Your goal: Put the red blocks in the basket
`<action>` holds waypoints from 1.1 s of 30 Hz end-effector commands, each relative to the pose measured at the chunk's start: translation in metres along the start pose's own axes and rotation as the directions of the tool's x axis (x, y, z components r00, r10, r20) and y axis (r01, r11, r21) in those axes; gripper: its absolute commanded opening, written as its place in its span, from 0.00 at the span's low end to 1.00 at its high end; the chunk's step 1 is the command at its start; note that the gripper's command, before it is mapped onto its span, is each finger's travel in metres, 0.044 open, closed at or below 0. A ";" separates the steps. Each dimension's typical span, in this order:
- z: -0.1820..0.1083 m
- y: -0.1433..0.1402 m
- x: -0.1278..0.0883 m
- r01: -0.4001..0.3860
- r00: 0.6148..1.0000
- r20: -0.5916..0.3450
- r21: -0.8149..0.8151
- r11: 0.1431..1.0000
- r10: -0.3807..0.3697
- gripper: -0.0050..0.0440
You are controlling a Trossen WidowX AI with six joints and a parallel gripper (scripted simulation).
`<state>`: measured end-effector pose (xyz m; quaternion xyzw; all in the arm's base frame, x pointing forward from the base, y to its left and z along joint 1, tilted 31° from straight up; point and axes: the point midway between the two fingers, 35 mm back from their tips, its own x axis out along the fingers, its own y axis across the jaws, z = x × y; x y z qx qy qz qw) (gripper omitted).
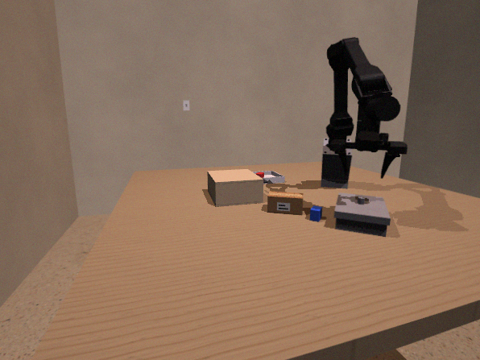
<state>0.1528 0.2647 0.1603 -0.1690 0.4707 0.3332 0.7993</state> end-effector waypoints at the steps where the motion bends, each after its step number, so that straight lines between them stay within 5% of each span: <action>1: 0.003 0.000 -0.005 -0.003 1.000 0.017 0.006 1.000 0.003 1.00; 4: 0.003 0.000 -0.005 -0.003 1.000 0.017 0.006 1.000 0.003 1.00; 11: 0.018 -0.061 -0.005 -0.009 1.000 0.017 0.390 0.921 0.003 1.00; 17: 0.023 -0.120 -0.005 -0.014 1.000 0.017 0.714 0.700 0.003 1.00; 21: 0.022 -0.134 -0.005 -0.014 1.000 0.017 0.759 0.651 0.003 1.00; 30: 0.008 -0.216 -0.005 -0.017 1.000 0.017 0.983 0.182 0.003 1.00; 33: 0.008 -0.219 -0.005 -0.017 1.000 0.017 0.983 0.182 0.003 1.00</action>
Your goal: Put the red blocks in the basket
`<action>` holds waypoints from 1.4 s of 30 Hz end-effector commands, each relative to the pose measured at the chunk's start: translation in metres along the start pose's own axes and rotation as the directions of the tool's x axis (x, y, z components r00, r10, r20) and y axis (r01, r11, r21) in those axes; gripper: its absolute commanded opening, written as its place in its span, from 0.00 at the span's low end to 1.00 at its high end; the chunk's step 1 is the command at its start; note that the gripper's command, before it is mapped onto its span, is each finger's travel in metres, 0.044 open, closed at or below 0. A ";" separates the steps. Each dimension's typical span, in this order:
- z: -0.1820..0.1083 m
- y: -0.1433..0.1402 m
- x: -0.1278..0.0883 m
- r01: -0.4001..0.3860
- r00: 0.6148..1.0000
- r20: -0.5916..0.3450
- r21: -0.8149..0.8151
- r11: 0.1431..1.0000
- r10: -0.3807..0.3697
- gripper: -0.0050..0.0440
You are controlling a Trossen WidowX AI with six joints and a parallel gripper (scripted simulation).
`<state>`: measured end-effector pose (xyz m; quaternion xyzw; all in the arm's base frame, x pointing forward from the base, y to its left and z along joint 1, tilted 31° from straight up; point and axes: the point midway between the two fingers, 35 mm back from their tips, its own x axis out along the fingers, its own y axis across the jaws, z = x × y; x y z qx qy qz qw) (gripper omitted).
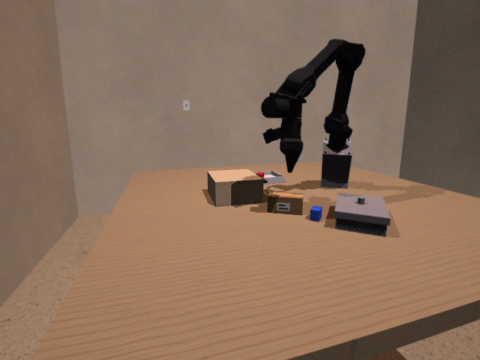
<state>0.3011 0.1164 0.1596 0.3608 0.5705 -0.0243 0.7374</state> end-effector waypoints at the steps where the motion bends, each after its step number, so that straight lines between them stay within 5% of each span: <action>1: 0.009 -0.002 0.000 -0.006 1.000 -0.008 0.064 0.998 0.006 1.00; 5: 0.009 -0.002 0.007 -0.006 1.000 -0.008 0.064 0.998 0.006 1.00; 18: 0.008 -0.002 0.090 -0.006 1.000 -0.008 0.064 0.998 0.006 1.00; 42: 0.008 -0.002 0.120 -0.006 1.000 -0.008 0.064 0.998 0.006 1.00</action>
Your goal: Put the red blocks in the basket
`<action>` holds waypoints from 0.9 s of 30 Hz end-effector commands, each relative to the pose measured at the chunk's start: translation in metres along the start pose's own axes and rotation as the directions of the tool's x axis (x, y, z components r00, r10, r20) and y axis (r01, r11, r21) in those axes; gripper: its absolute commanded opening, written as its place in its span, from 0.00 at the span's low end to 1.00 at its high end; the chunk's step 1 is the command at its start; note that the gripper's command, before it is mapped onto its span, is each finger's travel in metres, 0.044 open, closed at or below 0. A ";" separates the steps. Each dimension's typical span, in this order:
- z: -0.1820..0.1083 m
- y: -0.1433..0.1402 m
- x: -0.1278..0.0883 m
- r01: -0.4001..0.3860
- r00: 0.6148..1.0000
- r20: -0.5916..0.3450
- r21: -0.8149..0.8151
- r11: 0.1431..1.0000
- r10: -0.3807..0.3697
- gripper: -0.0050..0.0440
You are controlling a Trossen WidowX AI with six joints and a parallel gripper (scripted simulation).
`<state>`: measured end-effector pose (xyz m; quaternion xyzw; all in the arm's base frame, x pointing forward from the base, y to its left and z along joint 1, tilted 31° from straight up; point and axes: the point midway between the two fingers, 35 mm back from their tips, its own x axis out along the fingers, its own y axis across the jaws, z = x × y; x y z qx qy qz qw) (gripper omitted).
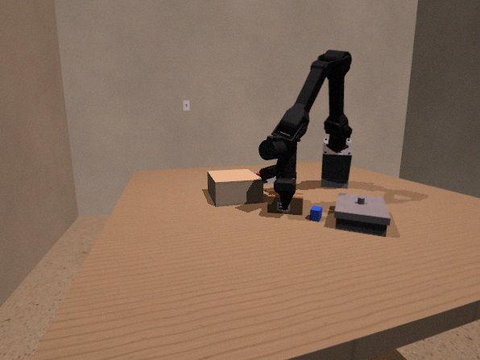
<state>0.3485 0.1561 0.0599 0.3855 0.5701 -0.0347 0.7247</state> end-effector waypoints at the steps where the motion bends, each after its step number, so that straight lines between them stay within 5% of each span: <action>1: 0.000 -0.002 0.003 0.007 1.000 -0.001 0.006 1.000 -0.007 0.10; 27: 0.000 -0.002 -0.017 0.007 1.000 -0.001 0.006 1.000 -0.007 0.10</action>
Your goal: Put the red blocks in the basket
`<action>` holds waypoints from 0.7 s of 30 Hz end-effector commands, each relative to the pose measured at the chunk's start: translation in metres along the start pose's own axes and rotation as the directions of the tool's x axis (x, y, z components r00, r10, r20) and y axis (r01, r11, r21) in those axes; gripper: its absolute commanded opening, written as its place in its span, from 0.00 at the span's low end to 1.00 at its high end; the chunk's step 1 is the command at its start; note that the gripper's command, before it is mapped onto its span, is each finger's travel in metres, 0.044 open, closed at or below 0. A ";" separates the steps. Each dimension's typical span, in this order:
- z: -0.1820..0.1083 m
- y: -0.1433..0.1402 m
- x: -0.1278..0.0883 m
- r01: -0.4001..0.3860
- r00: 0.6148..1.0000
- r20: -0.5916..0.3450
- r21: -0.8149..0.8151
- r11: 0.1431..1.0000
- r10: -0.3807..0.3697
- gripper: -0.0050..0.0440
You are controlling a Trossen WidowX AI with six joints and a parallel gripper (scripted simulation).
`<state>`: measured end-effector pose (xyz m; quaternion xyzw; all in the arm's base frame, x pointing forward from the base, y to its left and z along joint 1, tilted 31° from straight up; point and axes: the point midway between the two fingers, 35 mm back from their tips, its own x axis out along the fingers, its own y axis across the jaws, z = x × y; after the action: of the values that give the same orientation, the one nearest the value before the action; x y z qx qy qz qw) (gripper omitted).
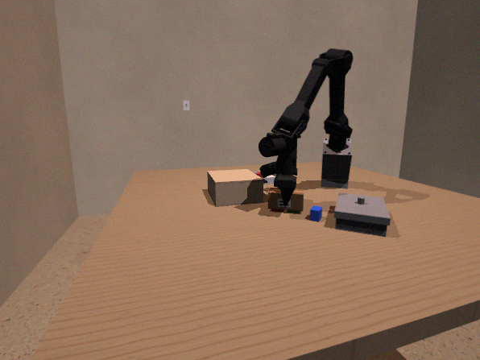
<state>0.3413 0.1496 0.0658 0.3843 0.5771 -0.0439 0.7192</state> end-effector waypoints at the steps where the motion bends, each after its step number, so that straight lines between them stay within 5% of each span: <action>1: 0.002 0.003 -0.007 -0.014 1.000 0.008 -0.006 1.000 0.014 0.10; 7: 0.002 0.003 -0.007 -0.014 1.000 0.008 -0.006 1.000 0.014 0.10; 19: 0.001 0.002 -0.087 -0.014 1.000 0.008 -0.006 1.000 0.014 0.10; 21: 0.001 0.002 -0.087 -0.014 1.000 0.008 -0.006 1.000 0.014 0.10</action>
<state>0.3174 0.1208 0.1274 0.3855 0.5768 -0.0455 0.7187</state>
